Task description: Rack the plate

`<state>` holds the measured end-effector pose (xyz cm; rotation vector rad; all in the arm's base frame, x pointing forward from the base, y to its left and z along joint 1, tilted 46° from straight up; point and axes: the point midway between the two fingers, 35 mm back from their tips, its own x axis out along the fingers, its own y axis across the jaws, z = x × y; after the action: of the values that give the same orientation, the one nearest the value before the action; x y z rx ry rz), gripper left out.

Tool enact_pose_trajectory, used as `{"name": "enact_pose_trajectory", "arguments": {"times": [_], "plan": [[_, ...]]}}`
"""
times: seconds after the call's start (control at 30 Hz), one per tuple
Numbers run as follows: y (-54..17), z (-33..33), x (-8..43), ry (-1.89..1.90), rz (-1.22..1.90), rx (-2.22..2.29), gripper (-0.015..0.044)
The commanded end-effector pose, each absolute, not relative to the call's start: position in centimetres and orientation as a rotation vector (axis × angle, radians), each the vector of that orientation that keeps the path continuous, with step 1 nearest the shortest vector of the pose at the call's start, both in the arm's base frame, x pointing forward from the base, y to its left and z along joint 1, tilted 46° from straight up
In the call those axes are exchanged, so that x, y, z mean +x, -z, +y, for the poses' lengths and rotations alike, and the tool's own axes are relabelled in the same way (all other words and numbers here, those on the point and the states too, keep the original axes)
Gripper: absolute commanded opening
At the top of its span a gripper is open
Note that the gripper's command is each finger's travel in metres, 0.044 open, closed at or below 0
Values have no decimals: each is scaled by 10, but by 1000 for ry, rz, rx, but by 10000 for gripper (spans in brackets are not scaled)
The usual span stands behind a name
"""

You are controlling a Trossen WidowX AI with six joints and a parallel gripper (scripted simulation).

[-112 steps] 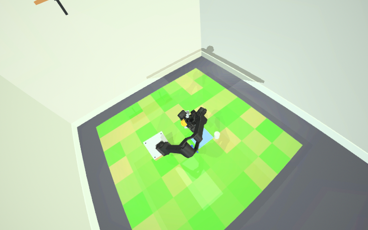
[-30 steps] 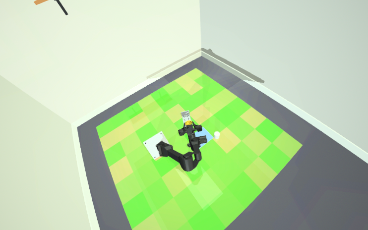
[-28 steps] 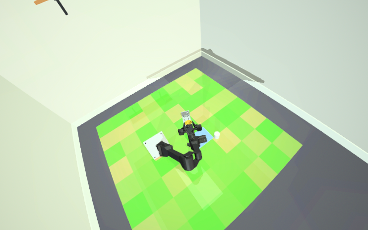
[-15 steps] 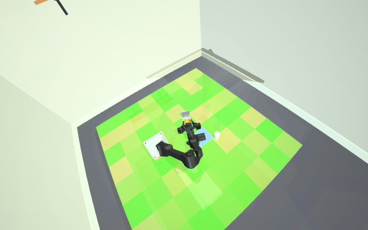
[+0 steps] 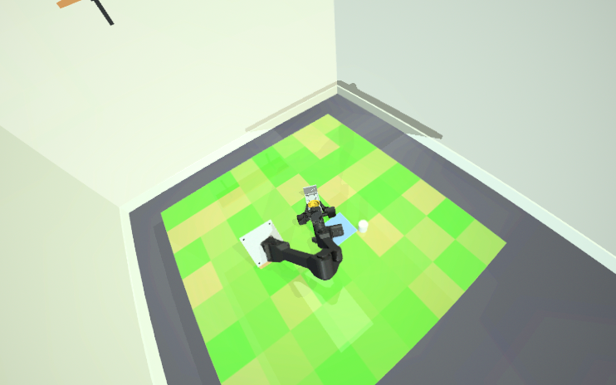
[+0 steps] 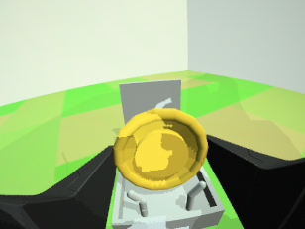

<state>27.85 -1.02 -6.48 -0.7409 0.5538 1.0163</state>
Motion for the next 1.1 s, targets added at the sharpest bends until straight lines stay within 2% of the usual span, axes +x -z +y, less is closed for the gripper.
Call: {"name": "enact_pose_trajectory", "arguments": {"times": [0.0, 0.2, 0.7, 0.9, 1.07], "plan": [[64, -9, 278, -1016, 556, -737, 0], [64, -9, 278, -1016, 556, -737, 0], [64, -9, 278, -1018, 553, -742, 394], [63, -8, 279, -1018, 554, -742, 400], [23, 31, 289, -1017, 569, -745, 400]]}}
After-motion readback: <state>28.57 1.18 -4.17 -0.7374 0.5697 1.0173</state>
